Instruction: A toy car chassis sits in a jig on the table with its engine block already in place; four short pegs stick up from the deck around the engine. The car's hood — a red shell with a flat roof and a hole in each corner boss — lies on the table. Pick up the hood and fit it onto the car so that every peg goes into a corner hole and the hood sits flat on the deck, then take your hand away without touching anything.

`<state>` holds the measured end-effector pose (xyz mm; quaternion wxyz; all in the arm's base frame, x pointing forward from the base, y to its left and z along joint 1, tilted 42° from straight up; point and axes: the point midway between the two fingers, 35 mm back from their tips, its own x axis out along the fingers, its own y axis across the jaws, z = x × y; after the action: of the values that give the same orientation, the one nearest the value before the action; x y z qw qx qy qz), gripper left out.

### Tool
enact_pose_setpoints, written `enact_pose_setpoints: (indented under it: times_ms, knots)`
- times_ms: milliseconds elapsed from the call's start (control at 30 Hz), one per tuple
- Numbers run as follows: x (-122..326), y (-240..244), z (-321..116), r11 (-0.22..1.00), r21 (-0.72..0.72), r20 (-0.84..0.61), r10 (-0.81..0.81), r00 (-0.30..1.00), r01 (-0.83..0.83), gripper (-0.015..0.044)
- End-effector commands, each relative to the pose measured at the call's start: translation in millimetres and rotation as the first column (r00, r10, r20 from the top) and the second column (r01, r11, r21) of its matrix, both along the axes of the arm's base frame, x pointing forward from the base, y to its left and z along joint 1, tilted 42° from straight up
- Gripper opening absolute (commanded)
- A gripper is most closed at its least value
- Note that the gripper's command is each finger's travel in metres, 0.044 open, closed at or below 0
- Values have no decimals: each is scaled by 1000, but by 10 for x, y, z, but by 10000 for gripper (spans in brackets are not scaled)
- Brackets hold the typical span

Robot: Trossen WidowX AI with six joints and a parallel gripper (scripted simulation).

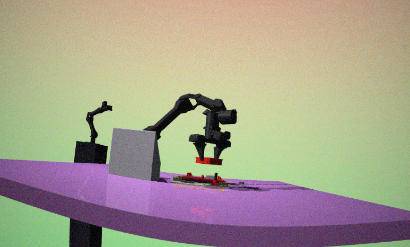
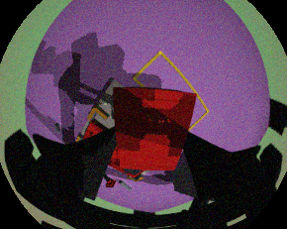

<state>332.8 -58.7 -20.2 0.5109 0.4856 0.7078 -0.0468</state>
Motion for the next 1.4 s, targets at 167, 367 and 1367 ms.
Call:
enact_pose_setpoints:
  times_ms: [167, 367, 1367]
  knots:
    - [110, 347, 336, 974, -16, 199, 223, 954, -224, 0]
    - [140, 575, 538, 933, -47, 312, 353, 882, -356, 0]
    - [96, 1324, 889, 754, -181, 555, 608, 568, -631, 0]
